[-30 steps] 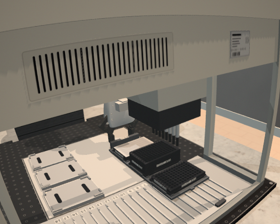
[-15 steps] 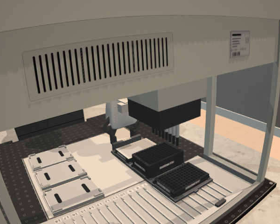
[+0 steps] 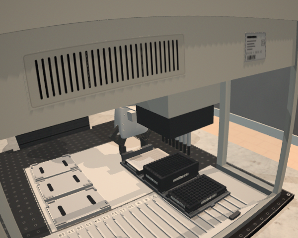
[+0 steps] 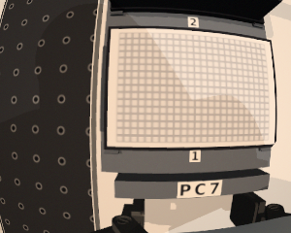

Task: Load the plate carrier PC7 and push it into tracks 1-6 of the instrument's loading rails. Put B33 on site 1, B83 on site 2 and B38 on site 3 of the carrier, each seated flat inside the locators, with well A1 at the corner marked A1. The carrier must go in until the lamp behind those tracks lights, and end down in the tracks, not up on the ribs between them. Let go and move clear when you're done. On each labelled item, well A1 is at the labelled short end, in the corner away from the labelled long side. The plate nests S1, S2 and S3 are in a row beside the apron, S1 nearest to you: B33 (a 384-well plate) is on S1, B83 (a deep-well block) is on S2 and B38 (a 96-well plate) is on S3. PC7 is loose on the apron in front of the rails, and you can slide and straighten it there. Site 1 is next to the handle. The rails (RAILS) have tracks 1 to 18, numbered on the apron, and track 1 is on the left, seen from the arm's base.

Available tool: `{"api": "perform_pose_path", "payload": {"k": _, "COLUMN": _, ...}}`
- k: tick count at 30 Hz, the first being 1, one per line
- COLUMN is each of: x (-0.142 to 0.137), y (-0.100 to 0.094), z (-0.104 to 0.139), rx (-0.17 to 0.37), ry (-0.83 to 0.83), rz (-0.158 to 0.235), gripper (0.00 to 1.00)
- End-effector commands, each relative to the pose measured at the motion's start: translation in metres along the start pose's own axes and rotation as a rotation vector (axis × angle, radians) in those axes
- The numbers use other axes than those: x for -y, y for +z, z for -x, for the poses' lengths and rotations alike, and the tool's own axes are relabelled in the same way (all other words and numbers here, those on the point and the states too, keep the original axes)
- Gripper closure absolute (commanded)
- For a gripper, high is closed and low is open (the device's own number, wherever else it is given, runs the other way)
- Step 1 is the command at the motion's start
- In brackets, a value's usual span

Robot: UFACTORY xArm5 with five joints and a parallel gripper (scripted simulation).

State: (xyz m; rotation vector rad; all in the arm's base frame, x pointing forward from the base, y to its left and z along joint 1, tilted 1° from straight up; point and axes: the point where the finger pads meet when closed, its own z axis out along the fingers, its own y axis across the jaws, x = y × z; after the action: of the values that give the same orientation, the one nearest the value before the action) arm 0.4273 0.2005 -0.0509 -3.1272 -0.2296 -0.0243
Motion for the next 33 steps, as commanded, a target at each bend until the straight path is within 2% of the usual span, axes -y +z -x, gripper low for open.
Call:
{"api": "perform_pose_path", "payload": {"k": 1, "x": 0.000, "y": -0.001, "z": -0.004, "rx": 0.000, "ry": 0.000, "rz": -0.014, "gripper": 0.19}}
{"api": "perform_pose_path", "payload": {"k": 33, "x": 0.000, "y": -0.001, "z": -0.032, "rx": 0.000, "ry": 0.000, "rz": -0.014, "gripper": 0.19}}
